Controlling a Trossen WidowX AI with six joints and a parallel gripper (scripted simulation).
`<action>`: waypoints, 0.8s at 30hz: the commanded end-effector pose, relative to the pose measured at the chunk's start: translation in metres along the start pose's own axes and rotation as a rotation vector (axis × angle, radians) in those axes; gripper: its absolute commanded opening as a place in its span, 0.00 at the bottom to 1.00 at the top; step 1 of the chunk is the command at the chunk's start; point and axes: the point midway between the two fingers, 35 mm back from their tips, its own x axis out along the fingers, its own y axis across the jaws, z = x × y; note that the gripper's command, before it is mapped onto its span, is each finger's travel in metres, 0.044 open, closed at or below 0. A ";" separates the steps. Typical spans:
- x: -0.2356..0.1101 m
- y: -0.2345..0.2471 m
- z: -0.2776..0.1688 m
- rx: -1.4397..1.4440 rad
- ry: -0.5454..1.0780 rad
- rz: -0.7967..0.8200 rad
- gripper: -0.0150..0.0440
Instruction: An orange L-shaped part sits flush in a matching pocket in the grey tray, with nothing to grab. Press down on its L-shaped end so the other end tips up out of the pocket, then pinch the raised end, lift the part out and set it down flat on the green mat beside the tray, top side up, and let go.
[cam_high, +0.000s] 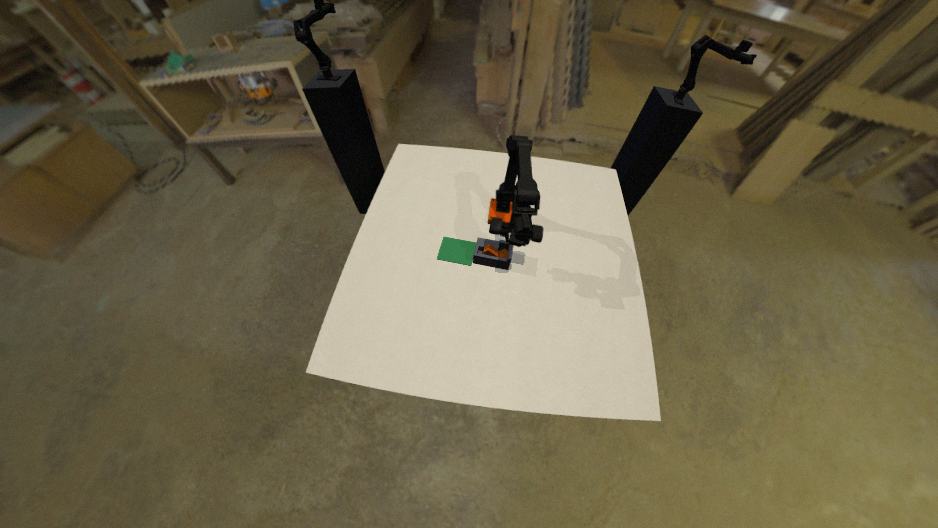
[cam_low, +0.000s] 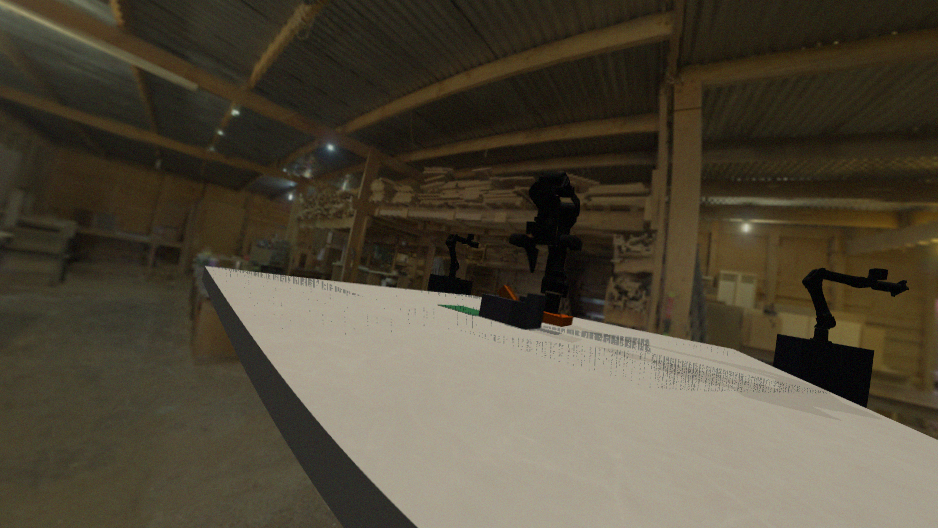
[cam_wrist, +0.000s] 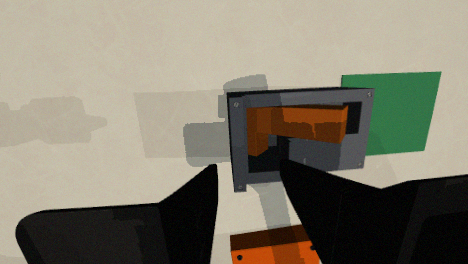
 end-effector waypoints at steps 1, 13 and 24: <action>0.000 -0.002 0.001 -0.040 -0.003 0.000 0.65; -0.001 -0.046 0.008 -0.945 0.009 -0.006 0.73; -0.002 -0.078 0.009 -1.575 0.019 -0.001 0.73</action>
